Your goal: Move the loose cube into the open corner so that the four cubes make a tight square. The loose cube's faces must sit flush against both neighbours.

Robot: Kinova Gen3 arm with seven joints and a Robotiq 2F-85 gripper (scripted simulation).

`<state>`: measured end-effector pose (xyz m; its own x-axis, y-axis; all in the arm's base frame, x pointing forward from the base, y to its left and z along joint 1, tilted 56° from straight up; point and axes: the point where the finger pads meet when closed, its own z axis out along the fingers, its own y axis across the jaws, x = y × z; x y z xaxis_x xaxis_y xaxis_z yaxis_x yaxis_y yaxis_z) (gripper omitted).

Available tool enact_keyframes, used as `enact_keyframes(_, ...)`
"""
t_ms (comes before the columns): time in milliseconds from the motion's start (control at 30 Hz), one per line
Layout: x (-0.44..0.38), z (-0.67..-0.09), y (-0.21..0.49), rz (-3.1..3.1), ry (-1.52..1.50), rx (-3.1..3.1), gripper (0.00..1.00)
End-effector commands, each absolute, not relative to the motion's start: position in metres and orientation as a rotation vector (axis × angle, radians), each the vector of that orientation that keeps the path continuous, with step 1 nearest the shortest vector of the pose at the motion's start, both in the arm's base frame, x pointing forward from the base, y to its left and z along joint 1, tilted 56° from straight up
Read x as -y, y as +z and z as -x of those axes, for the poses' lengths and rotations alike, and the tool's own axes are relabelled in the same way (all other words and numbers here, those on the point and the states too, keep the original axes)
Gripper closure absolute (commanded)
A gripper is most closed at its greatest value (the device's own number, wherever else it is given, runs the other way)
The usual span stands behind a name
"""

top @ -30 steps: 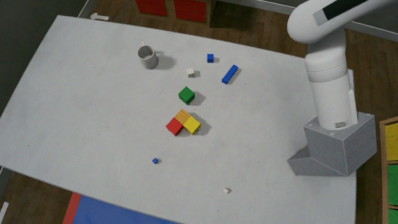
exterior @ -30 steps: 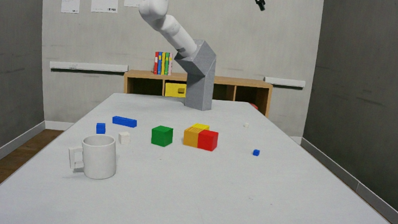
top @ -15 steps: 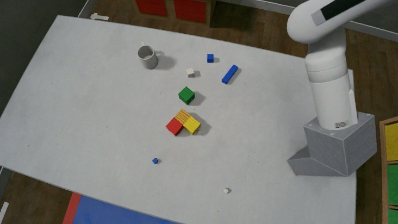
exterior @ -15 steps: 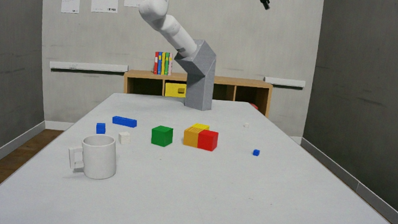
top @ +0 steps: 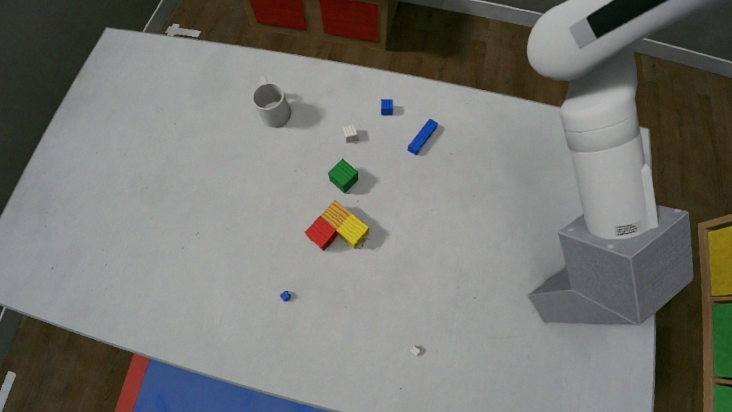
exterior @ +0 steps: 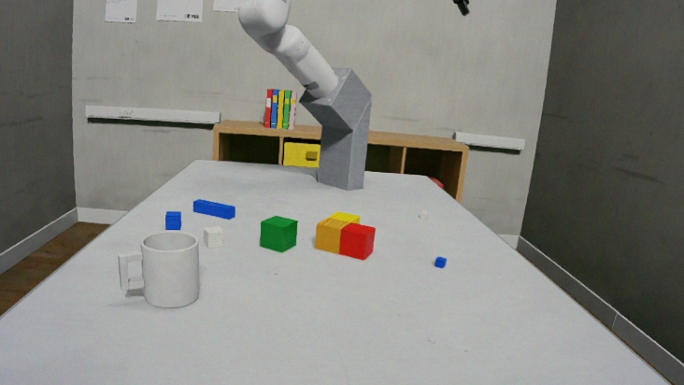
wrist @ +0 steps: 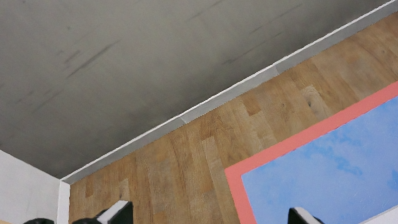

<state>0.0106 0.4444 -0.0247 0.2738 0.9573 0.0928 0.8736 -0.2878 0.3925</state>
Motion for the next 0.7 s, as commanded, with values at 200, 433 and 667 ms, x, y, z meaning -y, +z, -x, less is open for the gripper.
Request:
enact_keyframes(200, -0.455, -0.021, -0.019, -2.29, 0.477, -1.697, 0.0)
enact_keyframes(433, -0.463, -0.034, -0.013, -2.292, 0.501, -1.703, 0.0)
enact_keyframes(667, -0.47, -0.047, -0.006, -2.293, 0.525, -1.708, 0.0)
